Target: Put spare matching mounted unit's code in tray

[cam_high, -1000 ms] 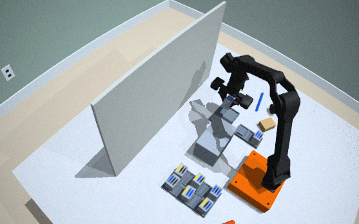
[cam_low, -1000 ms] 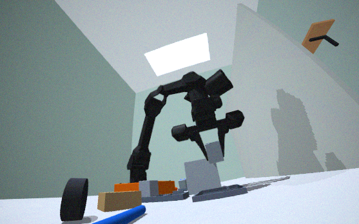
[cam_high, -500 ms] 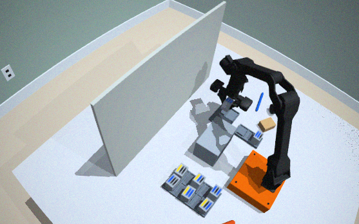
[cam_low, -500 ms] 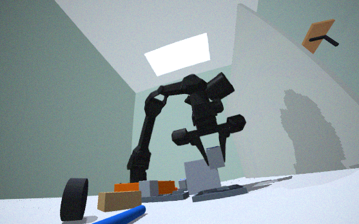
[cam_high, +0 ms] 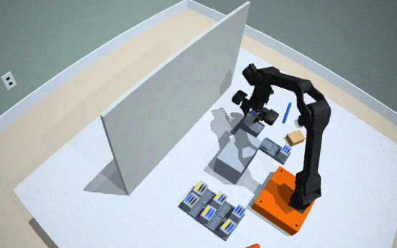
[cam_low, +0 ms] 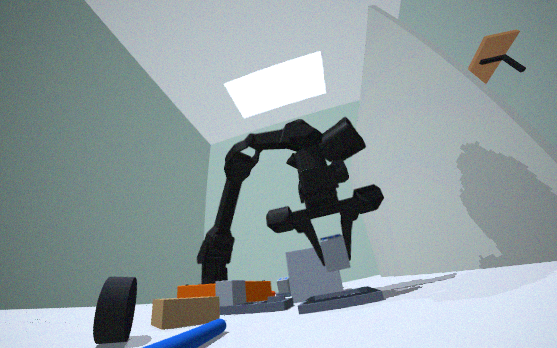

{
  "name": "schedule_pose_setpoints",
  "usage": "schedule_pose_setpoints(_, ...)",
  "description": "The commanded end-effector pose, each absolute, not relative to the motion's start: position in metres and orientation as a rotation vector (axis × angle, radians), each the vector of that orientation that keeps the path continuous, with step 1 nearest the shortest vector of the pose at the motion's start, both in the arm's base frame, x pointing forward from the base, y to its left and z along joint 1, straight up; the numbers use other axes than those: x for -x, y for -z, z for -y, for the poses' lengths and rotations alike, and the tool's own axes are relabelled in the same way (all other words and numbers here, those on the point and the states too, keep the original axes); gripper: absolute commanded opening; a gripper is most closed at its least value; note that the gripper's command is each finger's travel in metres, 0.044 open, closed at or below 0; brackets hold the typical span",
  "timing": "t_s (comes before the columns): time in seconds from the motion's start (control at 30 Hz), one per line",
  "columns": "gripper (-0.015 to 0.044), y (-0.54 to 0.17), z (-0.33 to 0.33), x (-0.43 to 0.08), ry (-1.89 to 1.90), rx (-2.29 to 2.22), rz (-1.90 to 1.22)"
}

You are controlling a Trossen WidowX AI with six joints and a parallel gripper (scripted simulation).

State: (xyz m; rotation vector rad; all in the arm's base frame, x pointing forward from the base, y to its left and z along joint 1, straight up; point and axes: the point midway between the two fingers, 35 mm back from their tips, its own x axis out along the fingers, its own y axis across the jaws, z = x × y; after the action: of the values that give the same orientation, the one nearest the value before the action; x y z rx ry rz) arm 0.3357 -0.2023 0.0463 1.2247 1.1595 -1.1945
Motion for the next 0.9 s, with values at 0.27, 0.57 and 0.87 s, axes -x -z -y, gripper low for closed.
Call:
schedule_pose_setpoints(0.27, 0.0000, -0.033, 0.201, -0.333, 1.204, -1.224, -1.165)
schedule_pose_setpoints(0.57, 0.0000, -0.026, 0.200, -0.331, 1.204, -1.224, -1.165)
schedule_pose_setpoints(0.87, 0.0000, -0.019, 0.200, -0.330, 1.204, -1.224, -1.166)
